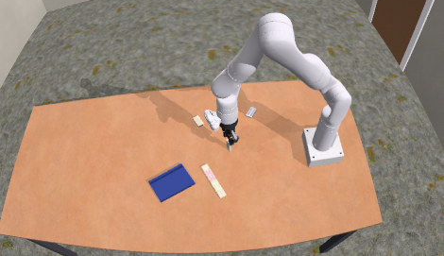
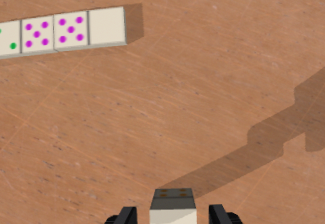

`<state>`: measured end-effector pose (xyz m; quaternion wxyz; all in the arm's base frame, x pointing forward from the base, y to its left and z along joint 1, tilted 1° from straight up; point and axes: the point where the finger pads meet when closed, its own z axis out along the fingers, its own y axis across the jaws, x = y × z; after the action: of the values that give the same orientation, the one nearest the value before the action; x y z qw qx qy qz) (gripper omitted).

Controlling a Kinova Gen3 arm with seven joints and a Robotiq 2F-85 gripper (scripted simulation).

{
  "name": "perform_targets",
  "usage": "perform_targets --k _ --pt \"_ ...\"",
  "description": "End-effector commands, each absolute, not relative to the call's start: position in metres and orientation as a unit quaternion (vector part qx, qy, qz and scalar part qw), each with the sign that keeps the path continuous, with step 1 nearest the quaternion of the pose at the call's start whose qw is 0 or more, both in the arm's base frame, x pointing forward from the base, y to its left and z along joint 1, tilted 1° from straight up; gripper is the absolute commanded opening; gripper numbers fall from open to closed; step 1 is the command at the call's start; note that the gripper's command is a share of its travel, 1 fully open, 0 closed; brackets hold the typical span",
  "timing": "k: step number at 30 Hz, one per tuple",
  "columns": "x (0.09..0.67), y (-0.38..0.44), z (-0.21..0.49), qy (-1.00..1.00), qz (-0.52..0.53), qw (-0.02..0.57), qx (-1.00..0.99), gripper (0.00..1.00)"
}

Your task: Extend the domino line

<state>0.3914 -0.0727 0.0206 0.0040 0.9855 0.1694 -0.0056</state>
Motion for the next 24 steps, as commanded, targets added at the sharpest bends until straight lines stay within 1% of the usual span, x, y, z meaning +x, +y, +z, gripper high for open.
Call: perform_targets --k 1,24 --pt "0.3919 -0.0728 0.0212 0.169 -0.005 0.004 0.986 0.49" --pt "0.3919 -0.0728 0.0174 0.169 -0.005 0.004 0.986 0.49"
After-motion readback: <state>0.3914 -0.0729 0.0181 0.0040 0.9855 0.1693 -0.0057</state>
